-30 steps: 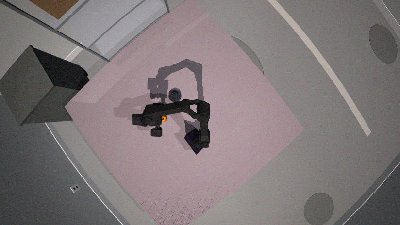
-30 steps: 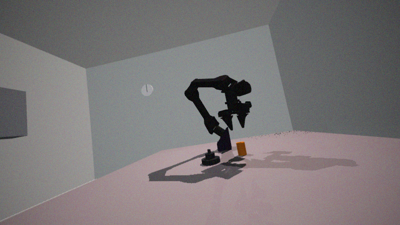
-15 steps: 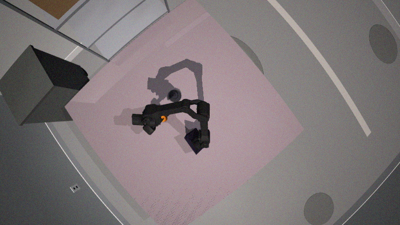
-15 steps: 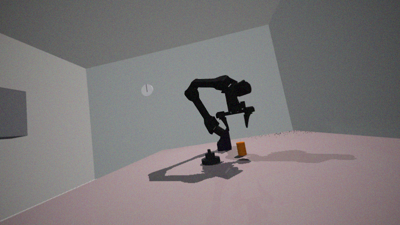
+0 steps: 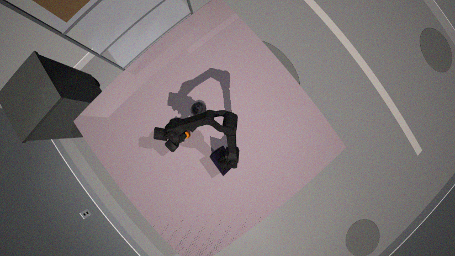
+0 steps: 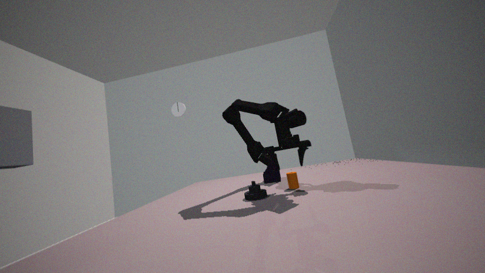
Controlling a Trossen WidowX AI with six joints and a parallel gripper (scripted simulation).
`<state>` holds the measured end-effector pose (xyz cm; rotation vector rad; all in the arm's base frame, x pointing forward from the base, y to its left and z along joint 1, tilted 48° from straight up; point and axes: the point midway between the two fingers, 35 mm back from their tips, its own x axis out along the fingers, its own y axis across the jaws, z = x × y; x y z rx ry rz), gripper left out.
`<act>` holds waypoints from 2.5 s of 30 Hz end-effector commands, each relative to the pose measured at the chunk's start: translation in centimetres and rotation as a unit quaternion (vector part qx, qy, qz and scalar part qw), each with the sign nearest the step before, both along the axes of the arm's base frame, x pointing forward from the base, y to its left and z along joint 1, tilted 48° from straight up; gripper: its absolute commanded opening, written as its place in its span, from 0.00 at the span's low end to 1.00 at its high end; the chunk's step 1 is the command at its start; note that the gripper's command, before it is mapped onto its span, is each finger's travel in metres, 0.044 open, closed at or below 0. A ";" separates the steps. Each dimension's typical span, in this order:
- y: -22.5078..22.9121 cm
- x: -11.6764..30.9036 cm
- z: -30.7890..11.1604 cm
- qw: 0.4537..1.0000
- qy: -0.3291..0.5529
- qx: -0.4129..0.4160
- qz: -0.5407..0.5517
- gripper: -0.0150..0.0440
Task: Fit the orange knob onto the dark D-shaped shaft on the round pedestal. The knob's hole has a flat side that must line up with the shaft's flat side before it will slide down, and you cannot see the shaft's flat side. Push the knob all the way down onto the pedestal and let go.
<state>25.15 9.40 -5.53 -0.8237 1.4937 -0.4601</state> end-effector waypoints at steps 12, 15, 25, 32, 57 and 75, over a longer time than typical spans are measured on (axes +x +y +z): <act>-1.8 0.1 -1.7 1.000 0.004 -0.005 0.002 1.00; -2.1 0.1 -2.1 1.000 0.004 -0.005 0.002 1.00; -3.3 0.3 -3.1 1.000 0.004 -0.005 0.002 1.00; -4.2 0.3 -3.9 1.000 0.004 -0.006 0.002 1.00; -5.4 0.2 -4.8 1.000 0.004 -0.007 0.002 0.51; 2.0 0.5 0.0 1.000 0.005 -0.001 0.004 0.25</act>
